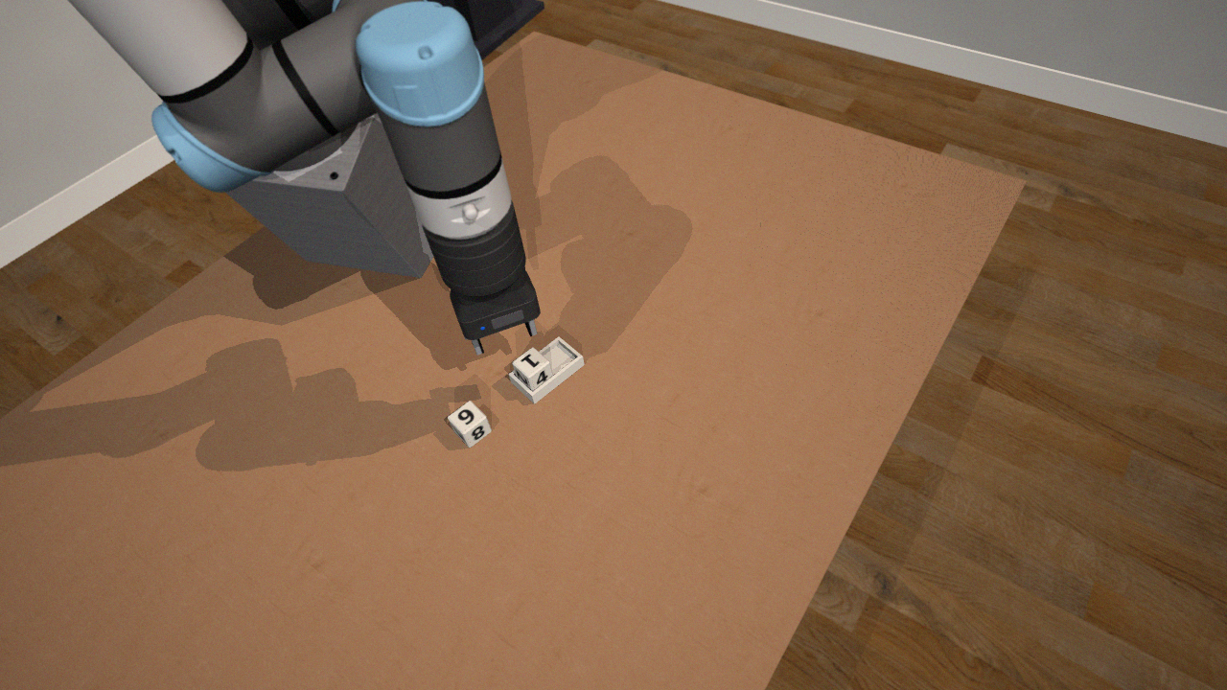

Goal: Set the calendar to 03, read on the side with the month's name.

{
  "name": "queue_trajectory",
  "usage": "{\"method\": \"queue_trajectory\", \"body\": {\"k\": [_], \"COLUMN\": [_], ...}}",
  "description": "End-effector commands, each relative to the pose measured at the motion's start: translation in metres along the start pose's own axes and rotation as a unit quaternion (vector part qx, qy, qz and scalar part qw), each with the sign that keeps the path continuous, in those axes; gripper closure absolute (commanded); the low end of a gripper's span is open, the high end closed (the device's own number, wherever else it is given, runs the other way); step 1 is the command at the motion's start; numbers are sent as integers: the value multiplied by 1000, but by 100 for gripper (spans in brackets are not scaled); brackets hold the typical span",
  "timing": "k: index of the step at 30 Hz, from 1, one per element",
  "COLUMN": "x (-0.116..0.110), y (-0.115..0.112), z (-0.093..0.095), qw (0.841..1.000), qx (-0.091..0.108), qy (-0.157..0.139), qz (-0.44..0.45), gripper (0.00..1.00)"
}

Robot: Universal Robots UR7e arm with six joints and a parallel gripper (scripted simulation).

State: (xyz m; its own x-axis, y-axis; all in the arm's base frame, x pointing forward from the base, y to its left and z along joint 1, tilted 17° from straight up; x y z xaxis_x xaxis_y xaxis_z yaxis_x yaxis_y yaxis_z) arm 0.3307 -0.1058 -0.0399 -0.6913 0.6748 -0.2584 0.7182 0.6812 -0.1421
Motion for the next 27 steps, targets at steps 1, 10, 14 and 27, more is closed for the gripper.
{"method": "queue_trajectory", "body": {"k": [1, 10, 14, 27], "x": [-3, -10, -12, -24], "y": [-7, -20, -22, -44], "z": [2, 5, 5, 9], "qw": [996, 978, 971, 905], "qx": [-1, -2, -2, -1], "qy": [0, 1, 1, 0], "qz": [87, 210, 237, 426], "gripper": [0, 0, 0, 0]}}
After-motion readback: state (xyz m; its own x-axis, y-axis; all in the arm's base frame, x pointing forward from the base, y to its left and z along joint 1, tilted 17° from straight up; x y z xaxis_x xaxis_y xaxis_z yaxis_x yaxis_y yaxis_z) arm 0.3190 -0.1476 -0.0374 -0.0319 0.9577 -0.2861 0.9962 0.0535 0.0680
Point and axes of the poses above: the point where the finger pads meet when closed, its own z axis out along the fingers, its own y axis across the jaws, x = y × z, the point moved 1 cm from there along -z, back along the fingers, and after that the axes turned 8 degrees about z, right-handed, at the moved point
